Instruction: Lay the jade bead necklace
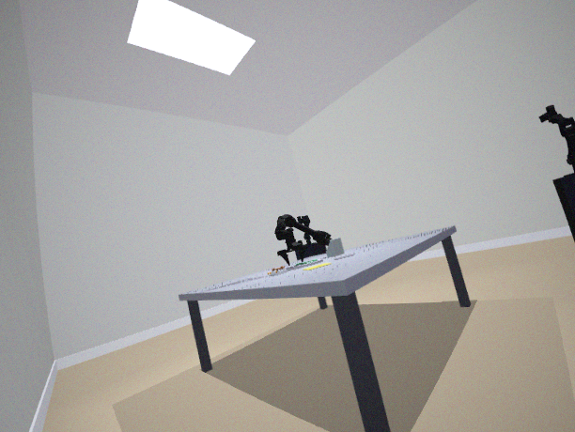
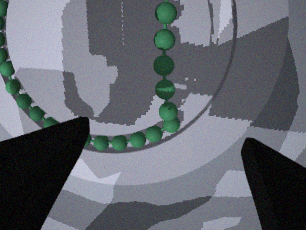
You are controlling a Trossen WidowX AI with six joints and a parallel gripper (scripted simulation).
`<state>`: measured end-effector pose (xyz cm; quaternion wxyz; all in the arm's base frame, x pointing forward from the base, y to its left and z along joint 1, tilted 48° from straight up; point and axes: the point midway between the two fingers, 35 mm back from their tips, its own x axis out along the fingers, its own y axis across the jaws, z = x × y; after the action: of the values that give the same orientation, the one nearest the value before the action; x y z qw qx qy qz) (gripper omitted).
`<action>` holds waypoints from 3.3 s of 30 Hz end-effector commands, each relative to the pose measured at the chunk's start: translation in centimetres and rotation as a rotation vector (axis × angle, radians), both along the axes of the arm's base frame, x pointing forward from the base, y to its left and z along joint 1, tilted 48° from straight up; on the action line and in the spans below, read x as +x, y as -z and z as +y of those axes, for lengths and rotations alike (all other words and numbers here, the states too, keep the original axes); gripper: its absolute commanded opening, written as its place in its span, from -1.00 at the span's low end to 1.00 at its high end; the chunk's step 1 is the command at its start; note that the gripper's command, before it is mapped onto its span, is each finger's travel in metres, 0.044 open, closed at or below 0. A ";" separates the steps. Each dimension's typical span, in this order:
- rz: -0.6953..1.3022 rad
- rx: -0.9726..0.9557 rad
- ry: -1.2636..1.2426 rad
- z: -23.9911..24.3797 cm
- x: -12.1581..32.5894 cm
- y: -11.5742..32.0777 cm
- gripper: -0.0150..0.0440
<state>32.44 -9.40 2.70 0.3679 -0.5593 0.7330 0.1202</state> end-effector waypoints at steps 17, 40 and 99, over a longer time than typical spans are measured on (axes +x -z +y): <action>-1.162 -0.153 1.073 4.9 2.2 2.6 -0.08; -2.029 -0.280 1.876 8.6 3.0 4.7 -0.08; -2.034 -0.282 1.887 5.8 2.7 7.2 -0.49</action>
<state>35.14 -3.67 -4.52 0.6148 0.2668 0.2492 -0.6991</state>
